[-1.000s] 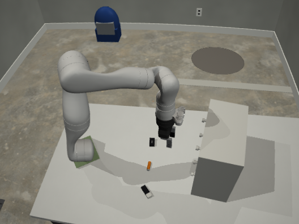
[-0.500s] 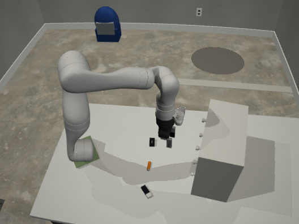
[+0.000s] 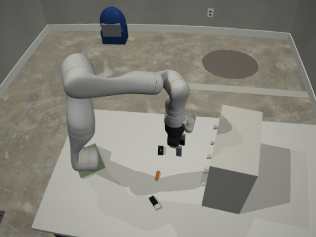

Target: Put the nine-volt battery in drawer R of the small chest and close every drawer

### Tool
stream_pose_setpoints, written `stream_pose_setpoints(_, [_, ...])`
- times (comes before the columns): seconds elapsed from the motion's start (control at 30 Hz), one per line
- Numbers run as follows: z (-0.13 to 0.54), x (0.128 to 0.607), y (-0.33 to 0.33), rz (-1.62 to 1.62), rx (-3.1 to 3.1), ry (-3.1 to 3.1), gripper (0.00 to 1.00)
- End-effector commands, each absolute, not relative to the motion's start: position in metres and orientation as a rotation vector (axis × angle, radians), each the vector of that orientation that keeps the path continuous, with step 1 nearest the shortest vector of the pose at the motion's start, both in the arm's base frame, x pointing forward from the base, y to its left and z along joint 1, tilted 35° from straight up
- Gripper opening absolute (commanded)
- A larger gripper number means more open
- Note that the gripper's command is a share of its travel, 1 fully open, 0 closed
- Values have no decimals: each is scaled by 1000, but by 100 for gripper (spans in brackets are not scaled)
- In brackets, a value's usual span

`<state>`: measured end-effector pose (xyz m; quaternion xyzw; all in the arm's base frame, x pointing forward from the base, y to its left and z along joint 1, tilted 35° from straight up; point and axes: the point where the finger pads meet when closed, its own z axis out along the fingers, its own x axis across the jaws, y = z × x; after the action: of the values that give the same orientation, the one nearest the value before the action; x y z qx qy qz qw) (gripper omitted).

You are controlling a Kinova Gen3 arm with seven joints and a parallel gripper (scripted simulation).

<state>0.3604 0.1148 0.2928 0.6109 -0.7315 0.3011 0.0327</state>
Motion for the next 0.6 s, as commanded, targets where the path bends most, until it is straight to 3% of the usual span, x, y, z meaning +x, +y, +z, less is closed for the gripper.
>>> stream_pose_setpoints(0.0, [293,361,115,927,1882,-2251,100])
stream_pose_setpoints(0.57, [290,362,122,927,1882,-2251,100])
